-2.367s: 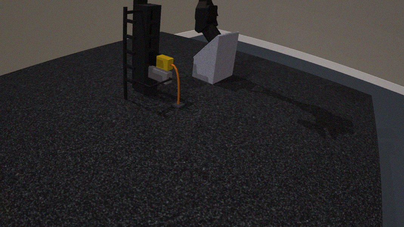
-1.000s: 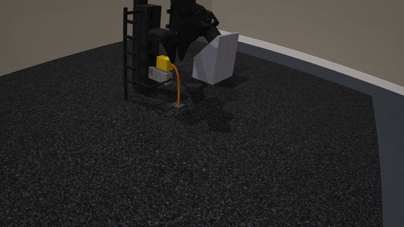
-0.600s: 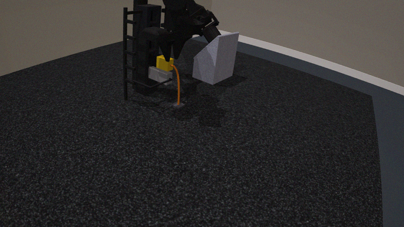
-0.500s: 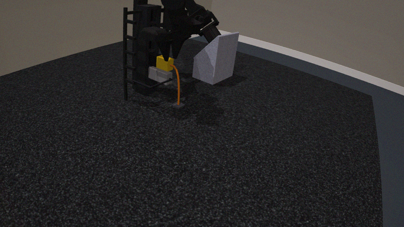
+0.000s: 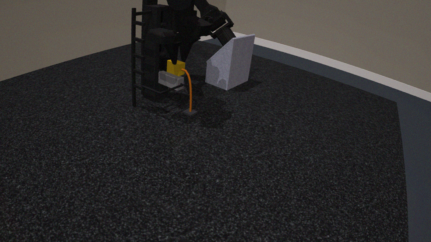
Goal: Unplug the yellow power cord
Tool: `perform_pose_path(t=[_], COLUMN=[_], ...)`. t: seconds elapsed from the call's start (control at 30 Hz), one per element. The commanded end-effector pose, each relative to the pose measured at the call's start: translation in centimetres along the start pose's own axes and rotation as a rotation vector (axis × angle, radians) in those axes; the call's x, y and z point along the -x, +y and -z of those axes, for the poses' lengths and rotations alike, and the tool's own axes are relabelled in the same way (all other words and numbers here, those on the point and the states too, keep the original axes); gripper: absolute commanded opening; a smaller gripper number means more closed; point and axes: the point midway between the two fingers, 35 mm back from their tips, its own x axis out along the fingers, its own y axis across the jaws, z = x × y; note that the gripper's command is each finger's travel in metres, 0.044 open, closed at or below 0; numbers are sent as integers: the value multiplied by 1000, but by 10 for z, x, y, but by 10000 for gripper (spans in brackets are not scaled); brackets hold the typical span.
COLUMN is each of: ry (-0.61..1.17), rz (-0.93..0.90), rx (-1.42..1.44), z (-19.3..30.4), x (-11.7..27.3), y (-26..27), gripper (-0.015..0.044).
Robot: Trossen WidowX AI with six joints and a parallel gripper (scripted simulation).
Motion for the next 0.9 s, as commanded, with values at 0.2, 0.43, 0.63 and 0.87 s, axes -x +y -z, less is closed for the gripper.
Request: perform_pose_path(t=[0.2,0.43,0.63,0.87], ry=[4,-1,-1,-1], rz=[1,2,2,2], rx=[5,-4,-4,-4], z=[2,1,1,-1], x=[-11,-10,-10,-9], y=[2,0,0,-1], gripper=[160,107,48,0])
